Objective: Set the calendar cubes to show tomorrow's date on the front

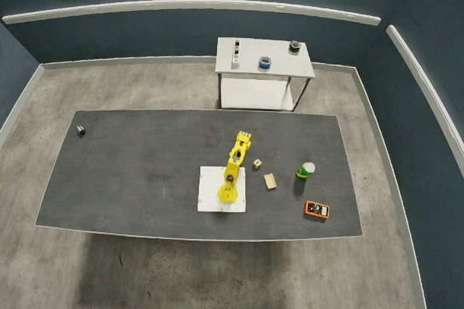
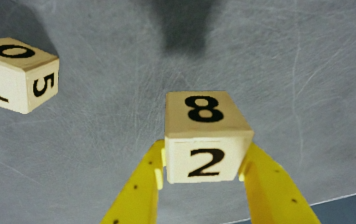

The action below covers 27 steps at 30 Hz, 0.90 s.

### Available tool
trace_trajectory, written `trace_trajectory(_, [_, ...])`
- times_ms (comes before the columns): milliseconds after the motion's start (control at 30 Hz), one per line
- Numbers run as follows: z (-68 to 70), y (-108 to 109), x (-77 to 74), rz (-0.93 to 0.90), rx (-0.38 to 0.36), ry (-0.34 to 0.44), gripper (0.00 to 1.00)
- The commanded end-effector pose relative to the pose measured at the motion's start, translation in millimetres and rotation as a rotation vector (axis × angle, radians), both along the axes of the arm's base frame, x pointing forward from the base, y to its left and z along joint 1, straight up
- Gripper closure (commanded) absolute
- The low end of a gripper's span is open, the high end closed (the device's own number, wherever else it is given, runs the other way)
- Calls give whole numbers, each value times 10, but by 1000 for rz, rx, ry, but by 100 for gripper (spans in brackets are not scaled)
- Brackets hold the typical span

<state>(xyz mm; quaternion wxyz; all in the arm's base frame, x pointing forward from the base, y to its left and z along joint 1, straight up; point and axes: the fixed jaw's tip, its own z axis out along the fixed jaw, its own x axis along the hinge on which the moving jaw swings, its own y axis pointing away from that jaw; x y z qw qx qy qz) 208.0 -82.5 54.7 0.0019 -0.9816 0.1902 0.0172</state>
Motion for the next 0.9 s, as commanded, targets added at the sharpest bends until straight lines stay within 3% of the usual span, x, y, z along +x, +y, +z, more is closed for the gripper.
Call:
trace_trajectory(0, [48, -2, 18, -36, -7, -21, 100])
trace_trajectory(433, [43, 39, 26, -192, -11, -20, 100])
trace_trajectory(867, [32, 131, 44, -515, -18, -17, 100])
